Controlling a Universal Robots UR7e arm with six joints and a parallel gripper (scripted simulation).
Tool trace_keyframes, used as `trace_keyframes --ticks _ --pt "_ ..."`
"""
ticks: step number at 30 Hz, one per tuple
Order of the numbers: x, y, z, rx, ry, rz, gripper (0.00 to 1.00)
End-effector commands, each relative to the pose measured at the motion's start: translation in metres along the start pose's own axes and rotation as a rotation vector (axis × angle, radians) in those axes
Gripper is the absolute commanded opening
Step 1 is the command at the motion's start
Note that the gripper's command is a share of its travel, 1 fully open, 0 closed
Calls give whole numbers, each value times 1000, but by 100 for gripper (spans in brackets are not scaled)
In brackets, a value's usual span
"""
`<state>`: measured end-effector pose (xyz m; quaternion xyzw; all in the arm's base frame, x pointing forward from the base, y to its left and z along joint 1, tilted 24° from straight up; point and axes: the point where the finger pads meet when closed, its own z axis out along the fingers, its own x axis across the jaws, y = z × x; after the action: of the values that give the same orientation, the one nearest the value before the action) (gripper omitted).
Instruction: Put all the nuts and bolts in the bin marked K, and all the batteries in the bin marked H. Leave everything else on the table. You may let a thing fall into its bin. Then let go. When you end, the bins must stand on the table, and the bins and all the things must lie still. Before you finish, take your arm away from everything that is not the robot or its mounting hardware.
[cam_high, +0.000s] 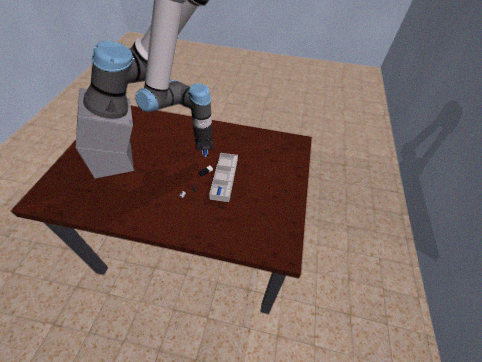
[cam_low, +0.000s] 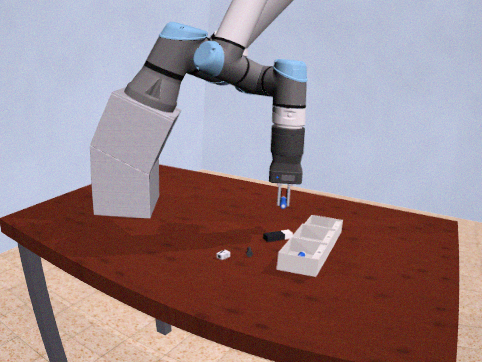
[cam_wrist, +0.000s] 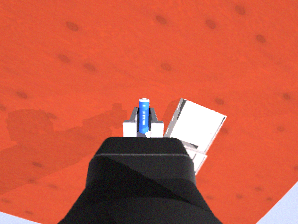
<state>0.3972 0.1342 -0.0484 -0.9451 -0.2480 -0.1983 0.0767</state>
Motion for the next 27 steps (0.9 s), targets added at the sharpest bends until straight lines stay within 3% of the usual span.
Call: trace_keyframes --ticks 1,8,12,27 --pt "0 0 -1 1 -1 0 31" --pt "0 0 0 1 -1 0 31" --pt "2 12 0 1 -1 0 31" --pt "19 100 0 1 -1 0 31"
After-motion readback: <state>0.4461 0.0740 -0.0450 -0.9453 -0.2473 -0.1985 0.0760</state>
